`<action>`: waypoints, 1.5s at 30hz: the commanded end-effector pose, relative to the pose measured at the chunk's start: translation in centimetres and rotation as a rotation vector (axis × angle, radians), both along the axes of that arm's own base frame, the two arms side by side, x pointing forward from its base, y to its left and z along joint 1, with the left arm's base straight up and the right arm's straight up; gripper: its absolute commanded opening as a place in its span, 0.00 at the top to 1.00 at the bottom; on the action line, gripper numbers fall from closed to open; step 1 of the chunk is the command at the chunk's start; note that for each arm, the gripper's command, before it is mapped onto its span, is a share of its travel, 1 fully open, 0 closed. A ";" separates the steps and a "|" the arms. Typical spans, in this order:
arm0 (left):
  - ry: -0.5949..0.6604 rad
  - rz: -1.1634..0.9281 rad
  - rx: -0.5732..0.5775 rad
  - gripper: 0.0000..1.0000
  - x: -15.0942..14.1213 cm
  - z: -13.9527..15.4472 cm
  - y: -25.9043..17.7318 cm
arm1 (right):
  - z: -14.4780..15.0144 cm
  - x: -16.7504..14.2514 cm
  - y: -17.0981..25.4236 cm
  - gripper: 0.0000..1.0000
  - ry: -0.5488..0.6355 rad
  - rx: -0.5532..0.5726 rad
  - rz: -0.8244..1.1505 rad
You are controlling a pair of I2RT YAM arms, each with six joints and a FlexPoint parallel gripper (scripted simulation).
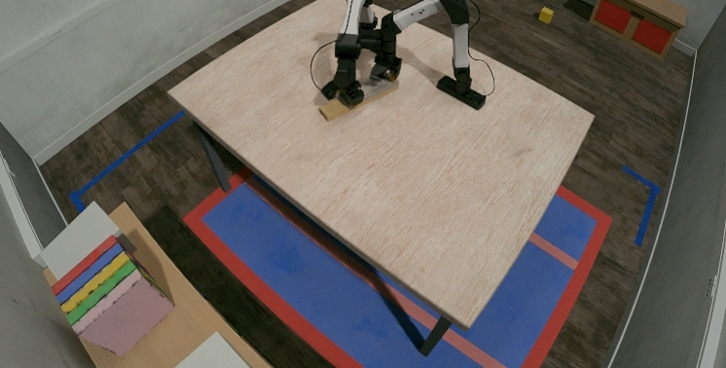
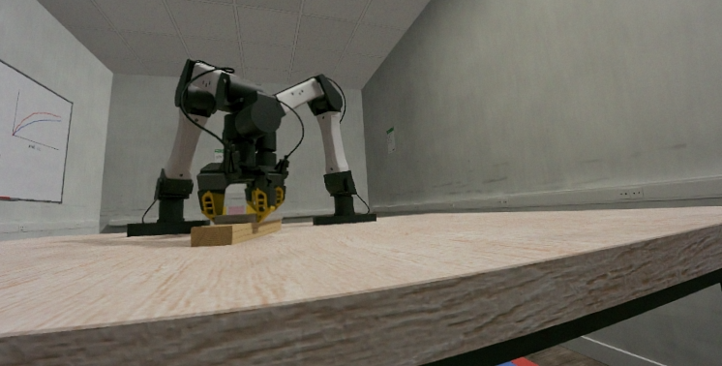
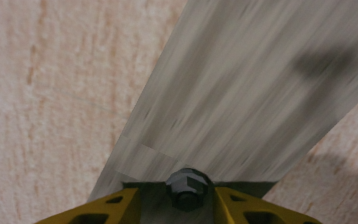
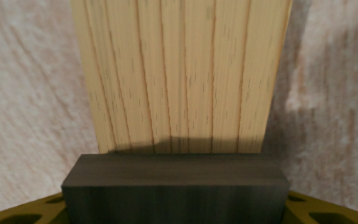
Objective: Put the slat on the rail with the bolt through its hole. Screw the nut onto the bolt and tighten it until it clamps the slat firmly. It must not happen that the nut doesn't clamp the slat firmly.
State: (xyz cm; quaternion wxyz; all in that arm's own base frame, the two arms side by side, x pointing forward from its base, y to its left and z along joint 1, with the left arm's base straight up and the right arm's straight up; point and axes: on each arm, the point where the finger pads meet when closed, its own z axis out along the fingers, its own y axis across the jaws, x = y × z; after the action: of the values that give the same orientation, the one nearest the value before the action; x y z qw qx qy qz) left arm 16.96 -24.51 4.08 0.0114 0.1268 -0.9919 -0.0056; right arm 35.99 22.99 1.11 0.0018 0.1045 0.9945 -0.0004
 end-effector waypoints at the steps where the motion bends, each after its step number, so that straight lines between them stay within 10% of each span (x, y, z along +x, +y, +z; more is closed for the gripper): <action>1: -0.041 0.020 -0.034 0.64 0.6 1.7 -0.8 | 0.7 0.3 0.3 0.33 -0.019 0.013 -0.002; 45: -0.031 0.017 -0.019 0.64 0.6 0.2 -0.5 | 0.7 0.3 0.3 0.33 -0.019 0.013 -0.002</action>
State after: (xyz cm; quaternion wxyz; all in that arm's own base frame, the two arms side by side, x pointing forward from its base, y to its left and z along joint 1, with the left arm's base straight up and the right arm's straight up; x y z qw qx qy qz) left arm 17.02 -24.48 4.08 0.0094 0.1349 -0.9908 -0.0064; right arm 35.99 22.99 1.11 0.0018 0.1045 0.9945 -0.0004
